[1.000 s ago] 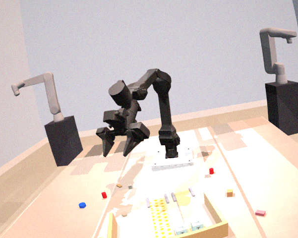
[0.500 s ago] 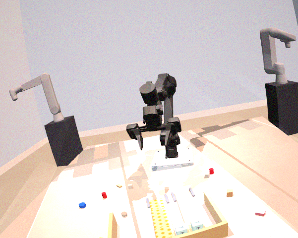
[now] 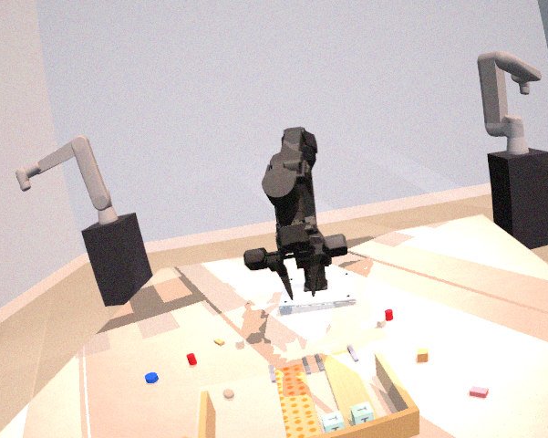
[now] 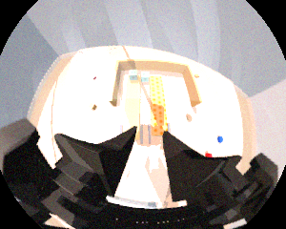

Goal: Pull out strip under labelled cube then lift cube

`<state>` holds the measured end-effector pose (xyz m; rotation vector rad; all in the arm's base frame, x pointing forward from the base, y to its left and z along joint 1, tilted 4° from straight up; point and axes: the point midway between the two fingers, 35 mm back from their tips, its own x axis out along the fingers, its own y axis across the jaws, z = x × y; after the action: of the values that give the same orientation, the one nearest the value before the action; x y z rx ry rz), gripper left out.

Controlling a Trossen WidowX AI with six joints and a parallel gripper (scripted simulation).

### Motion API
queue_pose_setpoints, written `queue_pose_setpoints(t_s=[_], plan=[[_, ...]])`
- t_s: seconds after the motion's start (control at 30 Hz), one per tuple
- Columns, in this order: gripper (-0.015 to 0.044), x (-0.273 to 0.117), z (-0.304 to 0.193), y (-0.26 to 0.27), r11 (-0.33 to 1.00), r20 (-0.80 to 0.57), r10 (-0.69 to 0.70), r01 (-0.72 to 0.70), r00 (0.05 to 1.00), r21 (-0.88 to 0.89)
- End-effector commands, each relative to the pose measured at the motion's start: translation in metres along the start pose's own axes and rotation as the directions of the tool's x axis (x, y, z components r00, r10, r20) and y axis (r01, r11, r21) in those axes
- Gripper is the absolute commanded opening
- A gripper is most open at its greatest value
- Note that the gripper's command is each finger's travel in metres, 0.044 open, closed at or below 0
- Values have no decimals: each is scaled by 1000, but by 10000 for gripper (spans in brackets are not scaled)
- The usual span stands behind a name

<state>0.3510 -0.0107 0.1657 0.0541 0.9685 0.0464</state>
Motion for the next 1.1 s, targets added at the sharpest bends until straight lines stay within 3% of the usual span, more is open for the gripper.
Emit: queue_pose_setpoints(t_s=[0.0, 0.07, 0.23, 1.07], plan=[[59, 29, -7, 18, 998, -228, 17, -31, 973, -54], [6, 41, -12, 28, 996, -330, 21, -49, 944, -78], [0, 64, -27, 48, 988, -534, 8, -90, 845, -127], [0, 91, -40, 46, 987, -541, 7, -91, 841, -129]])
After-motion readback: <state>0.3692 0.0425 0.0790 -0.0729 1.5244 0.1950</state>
